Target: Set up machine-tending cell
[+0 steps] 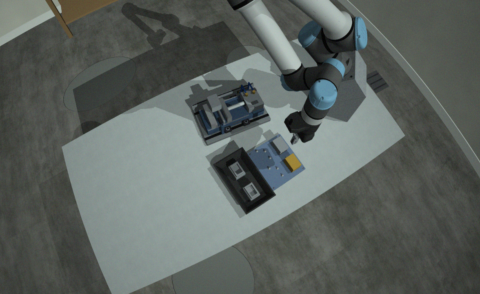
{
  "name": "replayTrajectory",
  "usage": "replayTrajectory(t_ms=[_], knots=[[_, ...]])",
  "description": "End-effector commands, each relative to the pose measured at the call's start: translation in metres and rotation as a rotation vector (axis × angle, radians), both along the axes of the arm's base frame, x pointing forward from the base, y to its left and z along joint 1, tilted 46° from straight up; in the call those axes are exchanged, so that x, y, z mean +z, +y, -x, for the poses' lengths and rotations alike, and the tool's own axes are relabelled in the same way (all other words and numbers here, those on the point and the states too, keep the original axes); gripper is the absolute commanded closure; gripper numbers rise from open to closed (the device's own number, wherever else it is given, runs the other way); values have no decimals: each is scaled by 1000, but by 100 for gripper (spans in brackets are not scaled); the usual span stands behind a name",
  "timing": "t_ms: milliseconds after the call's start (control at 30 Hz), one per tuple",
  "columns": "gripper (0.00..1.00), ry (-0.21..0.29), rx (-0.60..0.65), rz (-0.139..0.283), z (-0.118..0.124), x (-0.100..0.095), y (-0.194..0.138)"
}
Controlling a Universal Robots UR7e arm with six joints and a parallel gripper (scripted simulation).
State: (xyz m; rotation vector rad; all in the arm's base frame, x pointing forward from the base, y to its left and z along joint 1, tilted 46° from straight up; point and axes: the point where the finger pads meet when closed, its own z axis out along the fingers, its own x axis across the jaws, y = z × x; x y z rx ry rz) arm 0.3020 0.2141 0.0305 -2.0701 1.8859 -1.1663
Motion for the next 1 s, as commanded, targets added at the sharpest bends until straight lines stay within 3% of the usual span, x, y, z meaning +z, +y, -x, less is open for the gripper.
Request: replayTrajectory(t_ms=[0, 967], knots=[[100, -1, 2, -1, -3, -4, -2], [100, -1, 2, -1, -30, -35, -20]])
